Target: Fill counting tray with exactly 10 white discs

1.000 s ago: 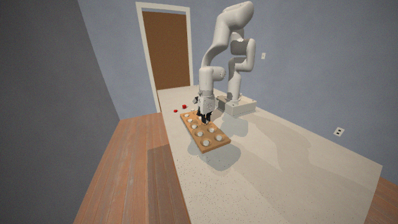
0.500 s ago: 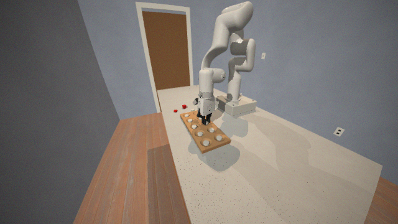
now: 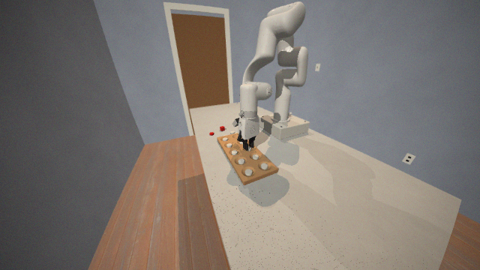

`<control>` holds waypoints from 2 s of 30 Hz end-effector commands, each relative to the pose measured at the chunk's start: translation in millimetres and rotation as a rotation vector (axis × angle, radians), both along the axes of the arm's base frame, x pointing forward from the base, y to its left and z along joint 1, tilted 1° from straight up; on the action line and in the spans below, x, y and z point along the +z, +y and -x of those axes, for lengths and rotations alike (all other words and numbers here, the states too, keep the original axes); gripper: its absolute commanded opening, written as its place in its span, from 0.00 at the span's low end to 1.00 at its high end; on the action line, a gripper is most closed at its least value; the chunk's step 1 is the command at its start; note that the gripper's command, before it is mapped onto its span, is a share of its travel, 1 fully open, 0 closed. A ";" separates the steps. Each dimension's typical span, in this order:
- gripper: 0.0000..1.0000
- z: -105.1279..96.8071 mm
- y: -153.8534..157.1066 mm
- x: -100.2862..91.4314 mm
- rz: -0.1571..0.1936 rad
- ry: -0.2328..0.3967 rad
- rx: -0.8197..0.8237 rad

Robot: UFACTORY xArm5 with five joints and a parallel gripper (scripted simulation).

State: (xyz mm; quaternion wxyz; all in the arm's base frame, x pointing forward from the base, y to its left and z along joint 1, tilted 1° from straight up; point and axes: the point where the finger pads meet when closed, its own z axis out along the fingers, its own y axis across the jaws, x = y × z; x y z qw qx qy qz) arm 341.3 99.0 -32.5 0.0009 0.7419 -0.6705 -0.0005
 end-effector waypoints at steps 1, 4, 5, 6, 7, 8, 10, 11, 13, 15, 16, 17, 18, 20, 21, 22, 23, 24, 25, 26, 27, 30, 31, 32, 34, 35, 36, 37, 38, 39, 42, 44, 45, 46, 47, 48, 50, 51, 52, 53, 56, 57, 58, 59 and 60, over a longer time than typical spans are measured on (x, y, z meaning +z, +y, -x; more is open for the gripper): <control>0.33 -1.1 0.3 0.7 -0.001 -0.003 0.000; 0.33 -1.1 0.3 0.7 -0.001 -0.003 0.000; 0.33 -1.1 0.3 0.7 -0.001 -0.003 0.000; 0.33 -1.1 0.3 0.7 -0.001 -0.003 0.000; 0.33 -1.1 0.3 0.7 -0.001 -0.003 0.000; 0.33 -1.1 0.3 0.7 -0.001 -0.003 0.000; 0.33 -1.1 0.3 0.7 -0.001 -0.003 0.000; 0.33 -1.1 0.3 0.7 -0.001 -0.003 0.000; 0.33 -1.1 0.3 0.7 -0.001 -0.003 0.000; 0.33 -1.1 0.3 0.7 -0.001 -0.003 0.000; 0.33 -1.1 0.3 0.7 -0.001 -0.003 0.000; 0.33 -1.1 0.3 0.7 -0.001 -0.003 0.000; 0.33 -1.1 0.3 0.7 -0.001 -0.003 0.000; 0.33 -1.1 0.3 0.7 -0.001 -0.003 0.000; 0.33 -1.1 0.3 0.7 -0.001 -0.003 0.000; 0.33 -1.1 0.3 0.7 -0.001 -0.003 0.000; 0.33 -1.1 0.3 0.7 -0.001 -0.003 0.000; 0.33 -1.1 0.3 0.9 -0.001 -0.003 0.000; 0.33 -1.1 0.3 0.9 -0.001 -0.003 0.000; 0.33 -1.1 0.3 0.9 -0.001 -0.003 0.000; 0.33 -1.3 0.3 2.1 -0.001 -0.003 0.000; 0.33 -2.2 0.5 15.9 -0.001 -0.003 0.000; 0.33 -2.4 0.4 24.2 -0.001 -0.003 0.000; 0.33 -2.4 0.3 33.7 -0.001 -0.003 0.000; 0.33 -2.1 0.0 54.9 -0.001 -0.003 0.000; 0.33 -2.5 0.0 62.2 -0.001 -0.003 0.000; 0.33 -2.7 0.0 69.3 -0.001 -0.003 0.000; 0.33 -2.8 -0.1 77.1 -0.001 -0.003 0.000; 0.33 -2.6 -0.2 85.2 -0.001 -0.003 0.000; 0.33 -2.3 -0.4 91.6 -0.001 -0.003 0.000; 0.33 -1.8 -0.6 98.6 -0.001 -0.003 0.000; 0.33 -1.7 -0.6 99.6 -0.001 -0.003 0.000; 0.33 -1.7 -0.6 99.7 -0.001 -0.003 0.000; 0.47 -1.7 -0.6 99.7 -0.001 -0.003 0.000; 0.47 -1.7 -0.6 99.7 -0.001 -0.003 0.000; 0.47 -1.7 -0.6 99.7 -0.001 -0.003 0.000; 0.47 -1.7 -0.6 99.7 -0.001 -0.003 0.000; 0.47 -1.7 -0.6 99.7 -0.001 -0.003 0.000; 0.47 -1.7 -0.6 99.7 -0.001 -0.003 0.000; 0.47 -1.7 -0.6 99.7 -0.001 -0.003 0.000; 0.47 -1.7 -0.6 99.7 -0.001 -0.003 0.000; 0.47 -1.7 -0.6 99.7 -0.001 -0.003 0.000; 0.47 -1.7 -0.6 99.7 -0.001 -0.003 0.000; 0.47 -1.7 -0.6 99.7 -0.001 -0.003 0.000; 0.47 -1.7 -0.6 99.7 -0.001 -0.003 0.000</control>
